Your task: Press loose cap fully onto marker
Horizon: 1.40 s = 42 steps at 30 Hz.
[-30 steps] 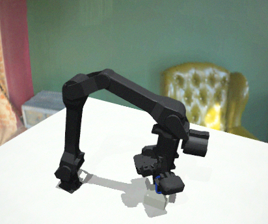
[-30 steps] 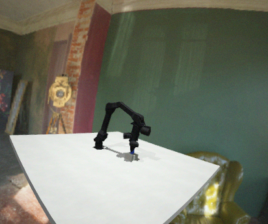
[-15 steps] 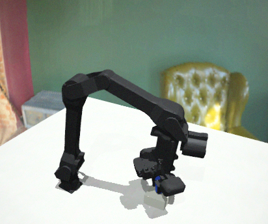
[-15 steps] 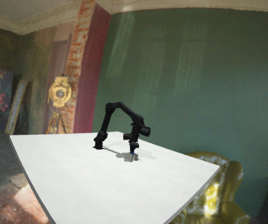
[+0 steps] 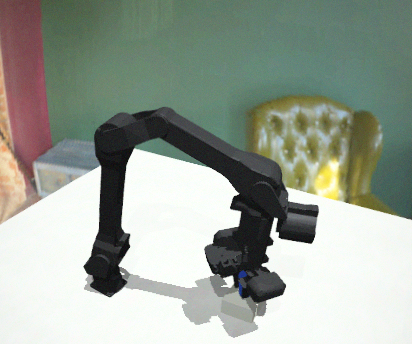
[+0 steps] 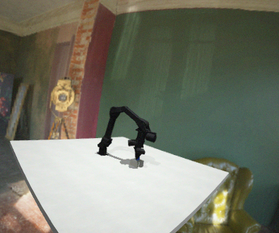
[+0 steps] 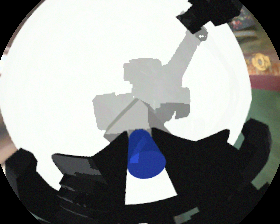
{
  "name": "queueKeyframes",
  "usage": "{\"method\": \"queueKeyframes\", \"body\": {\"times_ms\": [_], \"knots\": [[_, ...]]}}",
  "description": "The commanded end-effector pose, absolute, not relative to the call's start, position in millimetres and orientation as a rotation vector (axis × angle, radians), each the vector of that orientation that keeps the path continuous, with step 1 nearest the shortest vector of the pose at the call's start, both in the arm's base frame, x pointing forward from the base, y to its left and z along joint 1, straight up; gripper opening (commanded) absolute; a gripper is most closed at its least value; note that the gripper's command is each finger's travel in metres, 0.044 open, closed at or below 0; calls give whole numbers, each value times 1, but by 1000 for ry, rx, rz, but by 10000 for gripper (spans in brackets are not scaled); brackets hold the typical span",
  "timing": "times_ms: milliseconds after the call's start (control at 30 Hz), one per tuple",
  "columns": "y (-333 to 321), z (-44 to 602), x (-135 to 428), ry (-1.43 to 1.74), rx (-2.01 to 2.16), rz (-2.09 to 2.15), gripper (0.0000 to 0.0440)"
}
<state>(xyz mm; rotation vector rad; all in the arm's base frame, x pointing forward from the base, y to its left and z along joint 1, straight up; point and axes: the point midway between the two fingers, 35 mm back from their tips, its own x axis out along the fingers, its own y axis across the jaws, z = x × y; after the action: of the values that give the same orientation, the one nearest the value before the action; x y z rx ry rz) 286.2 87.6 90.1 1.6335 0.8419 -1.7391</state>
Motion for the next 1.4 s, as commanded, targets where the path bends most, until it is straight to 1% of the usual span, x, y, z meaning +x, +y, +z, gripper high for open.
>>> {"method": "queueKeyframes", "body": {"times_ms": [0,633,867,967,1033,1300,1367], "knots": [[73,78,290,785,1606,-1764,107],[73,79,291,788,1602,-1750,139],[72,85,295,791,1609,-1683,162],[72,84,290,799,1597,-1694,196],[72,85,288,802,1594,-1696,233],[72,93,285,802,1614,-1650,436],[72,97,287,796,1632,-1629,440]]}}
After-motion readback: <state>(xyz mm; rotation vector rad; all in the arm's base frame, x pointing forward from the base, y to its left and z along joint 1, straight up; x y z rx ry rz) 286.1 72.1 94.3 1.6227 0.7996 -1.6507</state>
